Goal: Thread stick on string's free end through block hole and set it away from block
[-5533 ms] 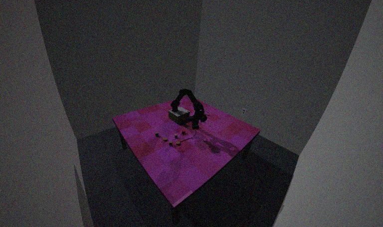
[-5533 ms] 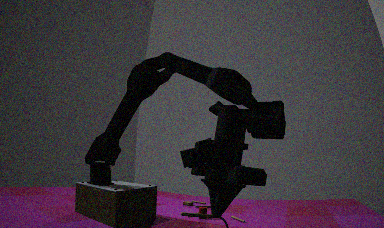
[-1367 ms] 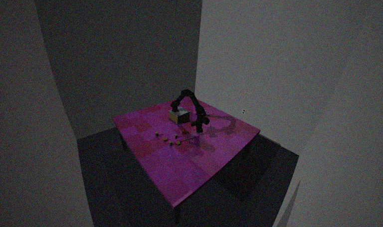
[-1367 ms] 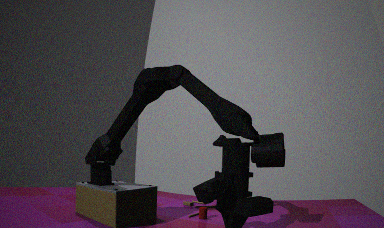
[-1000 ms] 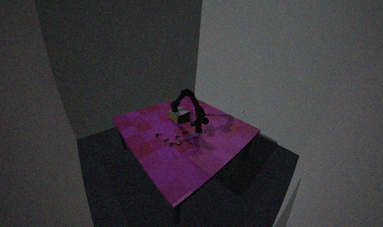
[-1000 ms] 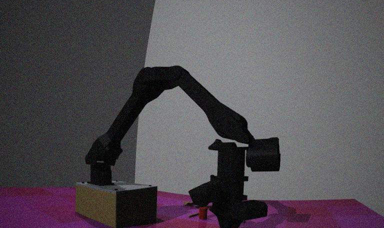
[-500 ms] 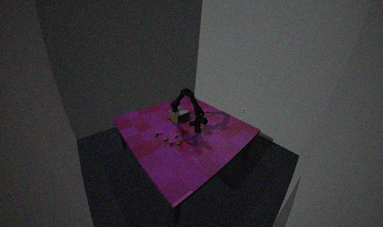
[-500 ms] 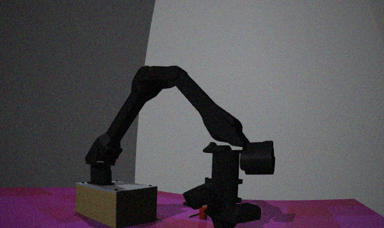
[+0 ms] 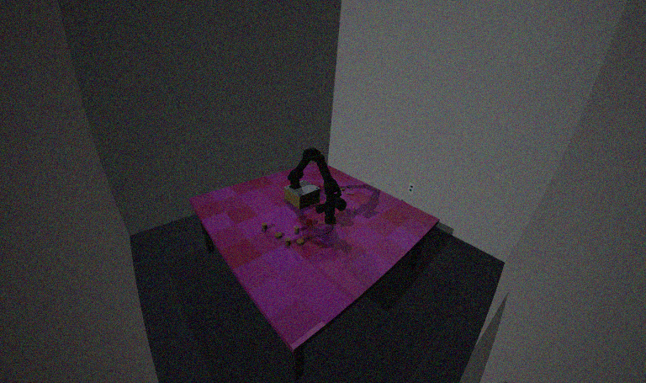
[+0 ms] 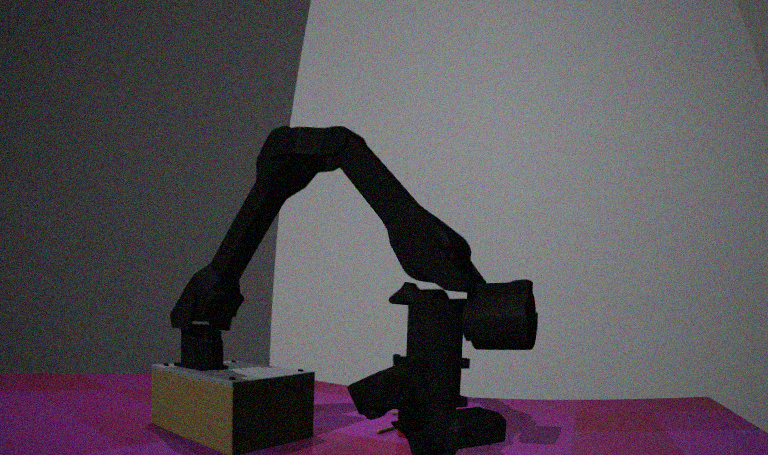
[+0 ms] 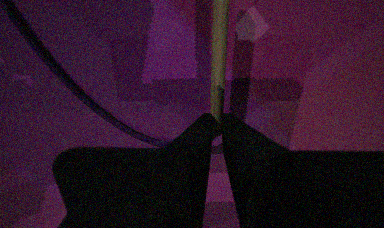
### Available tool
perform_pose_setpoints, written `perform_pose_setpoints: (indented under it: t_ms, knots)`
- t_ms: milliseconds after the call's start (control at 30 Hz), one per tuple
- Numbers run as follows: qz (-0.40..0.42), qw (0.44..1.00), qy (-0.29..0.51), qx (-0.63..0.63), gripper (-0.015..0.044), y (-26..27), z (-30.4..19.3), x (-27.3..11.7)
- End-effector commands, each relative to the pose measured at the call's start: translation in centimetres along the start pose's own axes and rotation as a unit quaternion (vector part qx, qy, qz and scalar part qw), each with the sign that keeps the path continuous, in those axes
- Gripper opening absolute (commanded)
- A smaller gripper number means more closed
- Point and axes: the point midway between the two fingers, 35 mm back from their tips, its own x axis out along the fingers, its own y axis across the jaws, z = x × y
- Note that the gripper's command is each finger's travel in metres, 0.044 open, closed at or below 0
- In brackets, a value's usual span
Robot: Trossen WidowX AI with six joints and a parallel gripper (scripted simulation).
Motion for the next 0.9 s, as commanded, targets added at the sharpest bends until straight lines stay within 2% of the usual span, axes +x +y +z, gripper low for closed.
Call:
perform_pose_setpoints:
  t_ms: [0,867]
  knots:
    - [0.004,1.0,0.003,-0.001,0.0,0.1,0.5,-0.3]
    - [0.004,1.0,0.003,-0.001,0.0,0.1,3.5,-0.4]
